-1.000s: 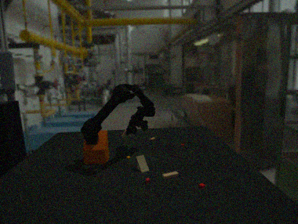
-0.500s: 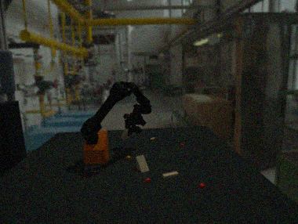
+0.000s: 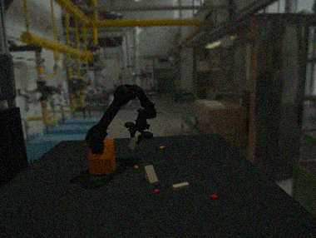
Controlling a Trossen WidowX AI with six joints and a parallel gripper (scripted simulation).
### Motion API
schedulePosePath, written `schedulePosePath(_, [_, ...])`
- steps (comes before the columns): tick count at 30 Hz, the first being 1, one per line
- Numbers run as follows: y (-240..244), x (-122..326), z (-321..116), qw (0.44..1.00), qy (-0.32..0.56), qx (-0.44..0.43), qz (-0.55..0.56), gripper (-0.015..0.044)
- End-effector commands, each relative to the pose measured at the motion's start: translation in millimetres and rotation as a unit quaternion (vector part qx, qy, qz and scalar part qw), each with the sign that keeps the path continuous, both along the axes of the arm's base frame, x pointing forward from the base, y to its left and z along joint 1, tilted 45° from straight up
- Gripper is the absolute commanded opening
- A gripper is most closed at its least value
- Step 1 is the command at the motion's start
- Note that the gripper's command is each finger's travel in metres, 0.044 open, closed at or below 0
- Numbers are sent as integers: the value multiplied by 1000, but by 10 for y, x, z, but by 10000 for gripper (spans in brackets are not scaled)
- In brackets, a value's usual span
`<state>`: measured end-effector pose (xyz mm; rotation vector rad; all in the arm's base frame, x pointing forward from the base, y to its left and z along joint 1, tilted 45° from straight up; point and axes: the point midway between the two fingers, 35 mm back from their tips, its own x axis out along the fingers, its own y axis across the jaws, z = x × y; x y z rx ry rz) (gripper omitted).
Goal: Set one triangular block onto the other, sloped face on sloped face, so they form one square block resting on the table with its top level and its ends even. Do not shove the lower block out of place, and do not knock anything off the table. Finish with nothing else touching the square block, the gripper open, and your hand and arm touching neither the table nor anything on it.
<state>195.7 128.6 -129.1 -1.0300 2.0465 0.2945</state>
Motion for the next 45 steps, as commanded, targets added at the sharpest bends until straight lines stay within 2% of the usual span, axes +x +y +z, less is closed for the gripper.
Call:
schedulePosePath(1, [20, -4, 11, 997, 27, 15, 73, 0])
schedulePosePath(15, [59, -26, 23, 950, 123, 43, 285, 0])
schedulePosePath(29, [109, -42, 45, 851, 226, 48, 472, 0])
schedulePosePath(45, [71, 72, 174, 854, 222, 58, 467, 0])
